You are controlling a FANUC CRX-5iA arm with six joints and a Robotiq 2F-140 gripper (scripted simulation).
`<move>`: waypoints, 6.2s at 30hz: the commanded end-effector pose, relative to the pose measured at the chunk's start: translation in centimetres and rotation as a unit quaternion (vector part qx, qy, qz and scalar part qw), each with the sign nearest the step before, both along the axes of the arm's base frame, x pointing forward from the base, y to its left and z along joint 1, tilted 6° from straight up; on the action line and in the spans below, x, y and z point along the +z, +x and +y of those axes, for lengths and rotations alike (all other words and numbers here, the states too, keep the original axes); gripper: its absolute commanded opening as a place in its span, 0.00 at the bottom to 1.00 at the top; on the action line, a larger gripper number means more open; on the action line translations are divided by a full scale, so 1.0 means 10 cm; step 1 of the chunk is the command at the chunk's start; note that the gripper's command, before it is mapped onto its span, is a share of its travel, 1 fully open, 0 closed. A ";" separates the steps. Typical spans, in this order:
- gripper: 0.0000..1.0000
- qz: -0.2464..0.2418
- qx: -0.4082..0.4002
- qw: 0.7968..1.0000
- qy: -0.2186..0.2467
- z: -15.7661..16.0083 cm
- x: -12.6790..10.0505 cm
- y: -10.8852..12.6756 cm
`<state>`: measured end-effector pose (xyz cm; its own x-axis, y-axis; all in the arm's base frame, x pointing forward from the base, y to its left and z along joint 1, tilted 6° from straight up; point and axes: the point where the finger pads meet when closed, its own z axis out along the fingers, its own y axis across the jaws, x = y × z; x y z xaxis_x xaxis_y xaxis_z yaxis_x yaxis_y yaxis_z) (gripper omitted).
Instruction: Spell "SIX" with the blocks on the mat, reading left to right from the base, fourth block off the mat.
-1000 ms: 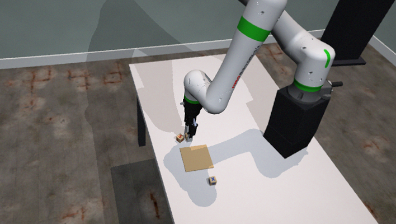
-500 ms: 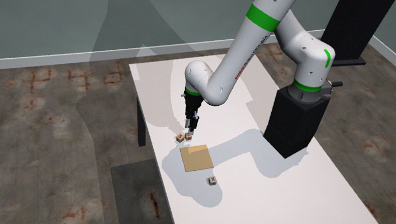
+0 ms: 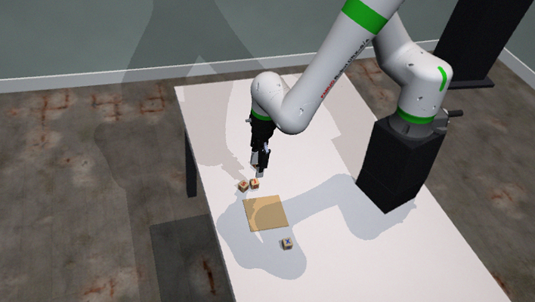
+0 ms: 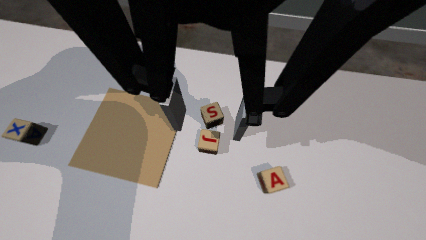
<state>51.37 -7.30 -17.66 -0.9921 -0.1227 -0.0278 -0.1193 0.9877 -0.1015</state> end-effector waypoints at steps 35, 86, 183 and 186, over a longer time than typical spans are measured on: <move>1.00 0.014 0.140 0.990 -0.005 -0.08 0.01 -0.01; 1.00 0.071 0.734 0.675 -0.028 -0.47 0.04 -0.11; 0.40 0.092 0.970 -0.222 -0.039 -1.00 0.08 -0.30; 0.40 0.092 0.970 -0.222 -0.039 -1.00 0.08 -0.30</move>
<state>48.34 -17.29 -16.87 0.8422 0.5389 -0.0168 0.5378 -0.8373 0.0989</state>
